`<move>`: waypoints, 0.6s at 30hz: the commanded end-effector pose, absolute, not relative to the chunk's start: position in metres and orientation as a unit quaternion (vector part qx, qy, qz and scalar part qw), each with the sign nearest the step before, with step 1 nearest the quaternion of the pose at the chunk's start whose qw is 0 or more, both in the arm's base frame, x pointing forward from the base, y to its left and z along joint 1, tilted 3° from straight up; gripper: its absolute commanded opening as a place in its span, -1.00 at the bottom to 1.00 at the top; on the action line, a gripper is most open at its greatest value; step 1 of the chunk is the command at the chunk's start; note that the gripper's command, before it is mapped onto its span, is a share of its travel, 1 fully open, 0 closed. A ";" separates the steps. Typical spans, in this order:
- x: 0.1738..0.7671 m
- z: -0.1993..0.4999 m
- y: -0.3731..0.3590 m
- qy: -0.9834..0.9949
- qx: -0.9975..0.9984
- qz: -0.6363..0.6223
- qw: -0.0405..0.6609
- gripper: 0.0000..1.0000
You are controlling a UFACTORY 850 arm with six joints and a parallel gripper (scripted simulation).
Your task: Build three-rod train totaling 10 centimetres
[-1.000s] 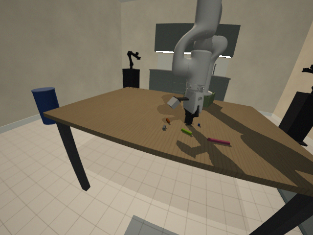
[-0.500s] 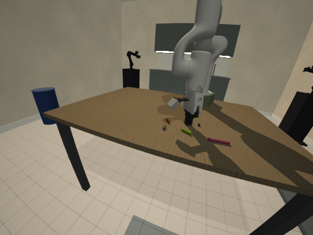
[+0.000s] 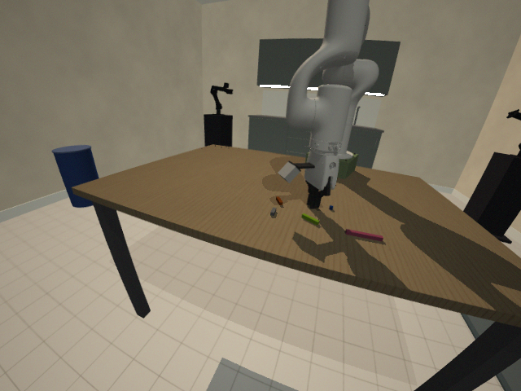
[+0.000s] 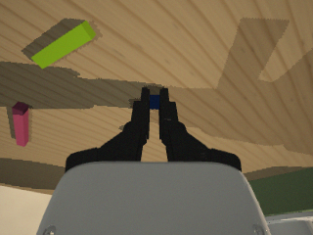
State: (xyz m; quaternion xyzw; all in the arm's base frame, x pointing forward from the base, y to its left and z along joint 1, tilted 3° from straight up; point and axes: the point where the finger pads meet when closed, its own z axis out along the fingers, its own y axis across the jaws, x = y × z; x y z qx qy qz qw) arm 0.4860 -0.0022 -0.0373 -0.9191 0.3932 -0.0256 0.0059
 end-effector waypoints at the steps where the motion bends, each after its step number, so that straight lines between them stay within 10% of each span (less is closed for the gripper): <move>1: 0.487 -0.037 -0.002 0.393 -0.919 -0.028 0.005 -0.92; 18: 0.487 -0.037 -0.002 0.393 -0.919 -0.028 0.005 -0.76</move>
